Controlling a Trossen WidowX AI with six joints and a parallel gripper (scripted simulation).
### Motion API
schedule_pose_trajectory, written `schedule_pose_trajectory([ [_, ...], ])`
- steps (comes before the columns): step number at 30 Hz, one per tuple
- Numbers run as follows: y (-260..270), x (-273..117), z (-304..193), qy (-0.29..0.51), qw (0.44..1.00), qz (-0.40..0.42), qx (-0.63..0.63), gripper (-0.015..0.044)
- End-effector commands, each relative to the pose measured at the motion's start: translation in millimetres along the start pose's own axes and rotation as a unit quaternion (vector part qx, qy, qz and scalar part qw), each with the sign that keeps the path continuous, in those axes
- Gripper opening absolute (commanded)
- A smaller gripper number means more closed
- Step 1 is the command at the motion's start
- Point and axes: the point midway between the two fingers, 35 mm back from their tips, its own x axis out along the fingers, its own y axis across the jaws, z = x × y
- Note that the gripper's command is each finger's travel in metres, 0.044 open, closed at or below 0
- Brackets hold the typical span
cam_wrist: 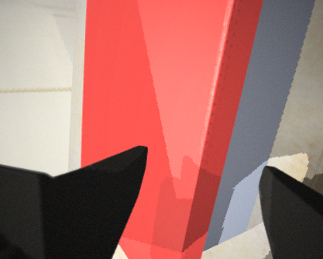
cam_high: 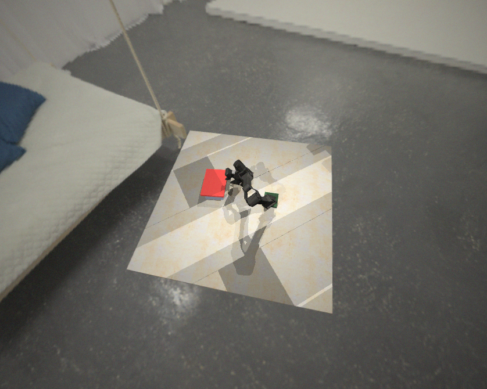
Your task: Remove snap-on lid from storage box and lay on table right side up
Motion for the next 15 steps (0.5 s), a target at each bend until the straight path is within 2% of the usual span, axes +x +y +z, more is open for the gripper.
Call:
schedule_pose_trajectory([
  [1,-3.0,6.6,-0.1,-0.001,1.000,-0.003,0.005,0.0235],
  [15,-2.3,28.8,-4.0,0.002,1.000,0.003,0.006,0.0235],
])
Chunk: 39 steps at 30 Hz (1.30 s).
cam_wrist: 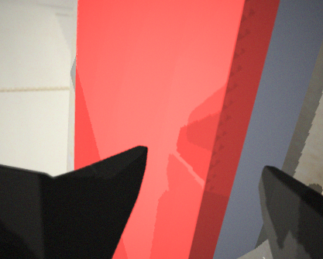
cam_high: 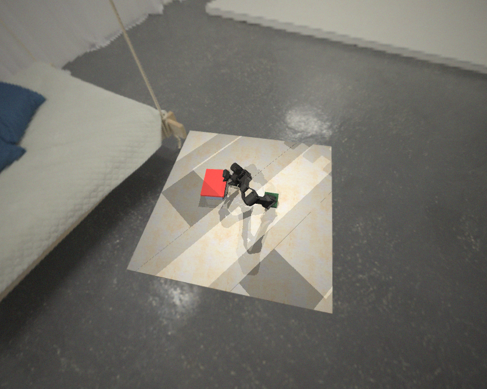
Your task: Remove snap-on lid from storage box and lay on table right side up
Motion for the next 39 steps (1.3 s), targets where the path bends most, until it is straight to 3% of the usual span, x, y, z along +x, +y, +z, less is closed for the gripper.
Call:
schedule_pose_trajectory([
  [1,-3.0,6.2,-1.3,0.000,1.000,-0.001,0.006,0.0235],
  [5,-2.9,10.0,-2.5,0.001,1.000,0.001,0.006,0.0235],
  [9,-2.9,10.0,-2.5,0.001,1.000,0.001,0.006,0.0130],
  [18,-2.9,10.0,-2.5,0.001,1.000,0.001,0.006,0.0070],
  [21,-2.9,10.0,-2.5,0.001,1.000,0.001,0.006,0.0000],
  [39,0.5,7.7,-3.1,0.003,1.000,0.001,0.003,0.0000],
])
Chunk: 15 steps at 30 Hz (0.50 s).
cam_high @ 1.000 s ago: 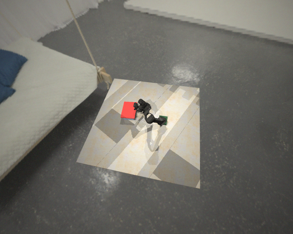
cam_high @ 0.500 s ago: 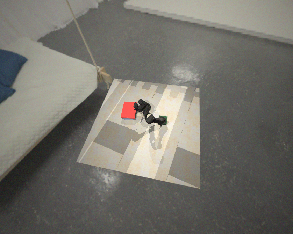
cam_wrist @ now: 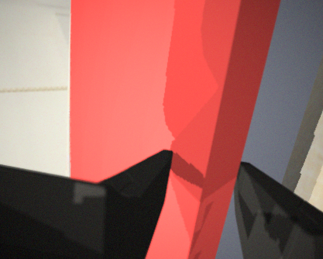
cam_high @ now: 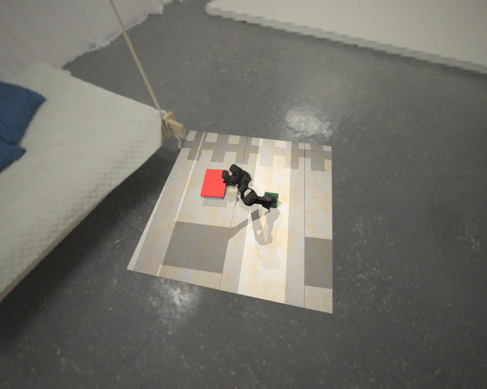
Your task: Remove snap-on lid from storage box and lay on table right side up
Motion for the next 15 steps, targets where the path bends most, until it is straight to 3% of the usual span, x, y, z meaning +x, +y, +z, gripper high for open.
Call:
schedule_pose_trajectory([
  [1,1.3,-1.4,0.2,0.001,1.000,0.001,-0.001,0.0000],
  [15,3.4,-3.4,0.1,0.000,1.000,0.001,-0.001,0.0000],
])
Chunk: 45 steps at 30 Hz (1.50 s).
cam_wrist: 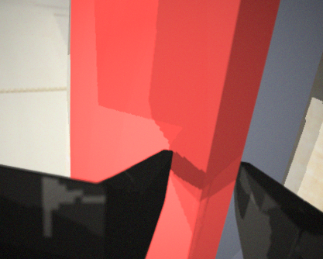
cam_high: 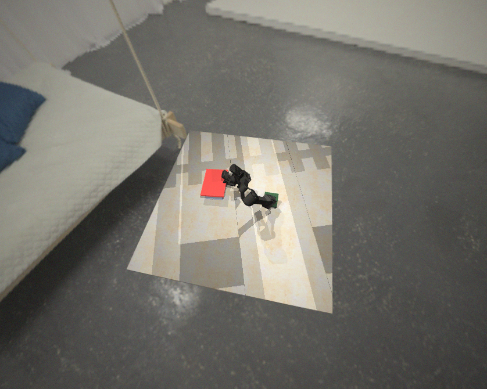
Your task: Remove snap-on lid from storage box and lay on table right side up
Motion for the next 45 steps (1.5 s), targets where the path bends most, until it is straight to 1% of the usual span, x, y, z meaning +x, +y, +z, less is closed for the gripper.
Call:
schedule_pose_trajectory([
  [1,2.4,-2.7,0.4,0.001,1.000,0.004,-0.001,0.0000],
  [45,8.6,-9.1,0.3,0.001,1.000,0.004,-0.001,0.0000],
])
